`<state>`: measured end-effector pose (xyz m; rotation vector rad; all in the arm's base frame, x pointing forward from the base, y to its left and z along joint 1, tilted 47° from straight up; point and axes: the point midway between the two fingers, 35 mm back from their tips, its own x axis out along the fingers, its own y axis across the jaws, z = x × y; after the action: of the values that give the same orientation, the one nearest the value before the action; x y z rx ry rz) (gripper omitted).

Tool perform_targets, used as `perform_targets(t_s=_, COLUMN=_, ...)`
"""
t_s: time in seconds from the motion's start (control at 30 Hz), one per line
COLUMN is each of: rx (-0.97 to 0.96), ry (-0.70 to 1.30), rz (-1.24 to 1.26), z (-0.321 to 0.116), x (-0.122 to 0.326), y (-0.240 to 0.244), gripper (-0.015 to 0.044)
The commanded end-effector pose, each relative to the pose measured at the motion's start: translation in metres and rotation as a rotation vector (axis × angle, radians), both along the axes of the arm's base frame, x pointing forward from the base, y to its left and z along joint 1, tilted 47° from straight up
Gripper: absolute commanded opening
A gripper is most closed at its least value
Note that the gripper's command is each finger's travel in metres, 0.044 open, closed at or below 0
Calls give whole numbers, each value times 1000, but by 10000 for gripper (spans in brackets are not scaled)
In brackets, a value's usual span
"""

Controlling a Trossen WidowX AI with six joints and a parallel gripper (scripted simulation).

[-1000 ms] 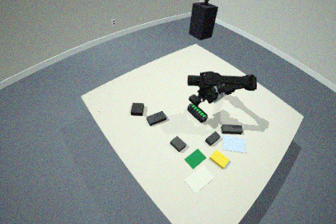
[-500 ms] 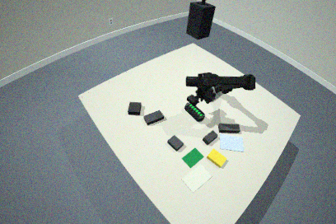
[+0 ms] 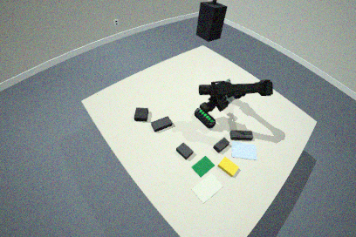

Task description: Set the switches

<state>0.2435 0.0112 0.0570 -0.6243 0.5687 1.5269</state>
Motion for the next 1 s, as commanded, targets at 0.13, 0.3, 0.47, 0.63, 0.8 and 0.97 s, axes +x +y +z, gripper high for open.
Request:
perform_targets(t_s=0.13, rx=3, ry=1, rz=-5, z=0, x=0, y=1, gripper=0)
perform_targets(t_s=0.3, rx=0, ry=0, rz=-1, z=0, x=0, y=1, gripper=0)
perform_targets(t_s=0.47, rx=-1, ry=0, rz=0, z=1, x=0, y=0, gripper=26)
perform_targets(t_s=0.63, rx=-3, ry=1, rz=0, z=25, x=1, y=-27, gripper=157)
perform_targets(t_s=0.8, rx=-2, ry=2, rz=0, z=34, x=0, y=-36, gripper=289)
perform_targets(t_s=0.97, rx=-2, ry=2, rz=0, z=34, x=1, y=-36, gripper=210)
